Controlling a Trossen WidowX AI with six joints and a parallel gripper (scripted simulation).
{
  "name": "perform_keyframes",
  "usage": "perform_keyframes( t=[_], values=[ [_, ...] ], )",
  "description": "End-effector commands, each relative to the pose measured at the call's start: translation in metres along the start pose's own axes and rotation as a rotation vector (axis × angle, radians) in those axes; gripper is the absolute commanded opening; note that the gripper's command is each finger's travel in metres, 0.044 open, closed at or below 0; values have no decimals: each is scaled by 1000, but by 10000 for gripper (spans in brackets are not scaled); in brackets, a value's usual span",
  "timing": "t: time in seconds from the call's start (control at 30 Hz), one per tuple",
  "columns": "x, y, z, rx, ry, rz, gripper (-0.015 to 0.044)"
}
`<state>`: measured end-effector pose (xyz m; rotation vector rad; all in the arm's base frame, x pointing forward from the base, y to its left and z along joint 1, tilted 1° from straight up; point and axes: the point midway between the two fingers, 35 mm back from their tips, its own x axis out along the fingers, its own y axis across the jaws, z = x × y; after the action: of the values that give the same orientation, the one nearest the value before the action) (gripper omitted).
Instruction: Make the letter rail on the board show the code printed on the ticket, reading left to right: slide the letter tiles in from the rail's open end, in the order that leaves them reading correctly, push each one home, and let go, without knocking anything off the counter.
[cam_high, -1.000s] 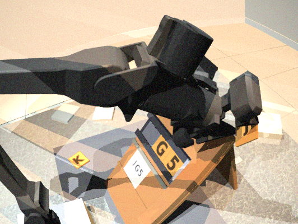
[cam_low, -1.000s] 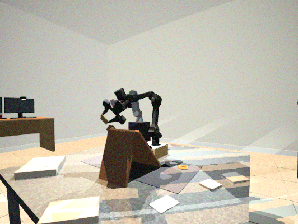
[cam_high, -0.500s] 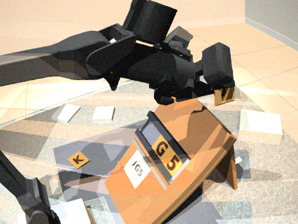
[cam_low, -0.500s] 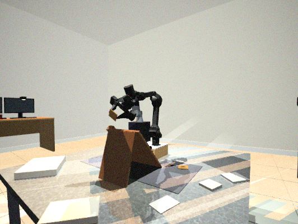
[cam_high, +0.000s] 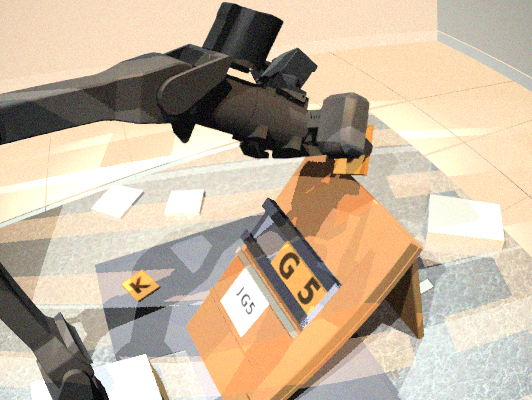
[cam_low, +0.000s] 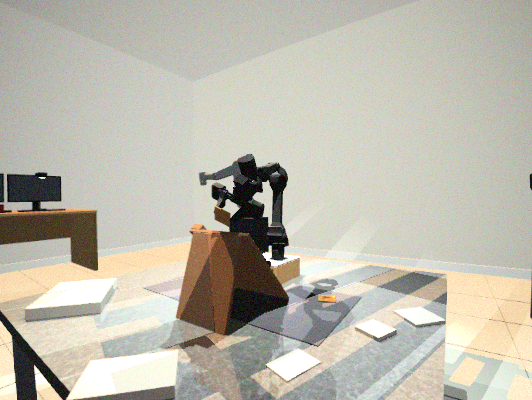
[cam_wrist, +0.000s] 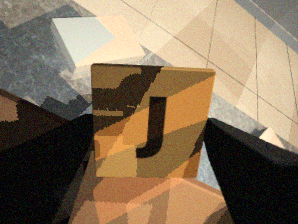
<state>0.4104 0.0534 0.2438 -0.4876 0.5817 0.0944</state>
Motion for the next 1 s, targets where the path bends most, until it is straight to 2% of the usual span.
perform_keyframes(
  t=[0.0, 0.47, 0.97],
  values=[
    [0, 13, 0, 50, 14, 7, 0],
    [-6, 97, -4, 230, 78, 70, 0],
    [-29, 181, -21, 389, 135, 91, 0]
  ],
)
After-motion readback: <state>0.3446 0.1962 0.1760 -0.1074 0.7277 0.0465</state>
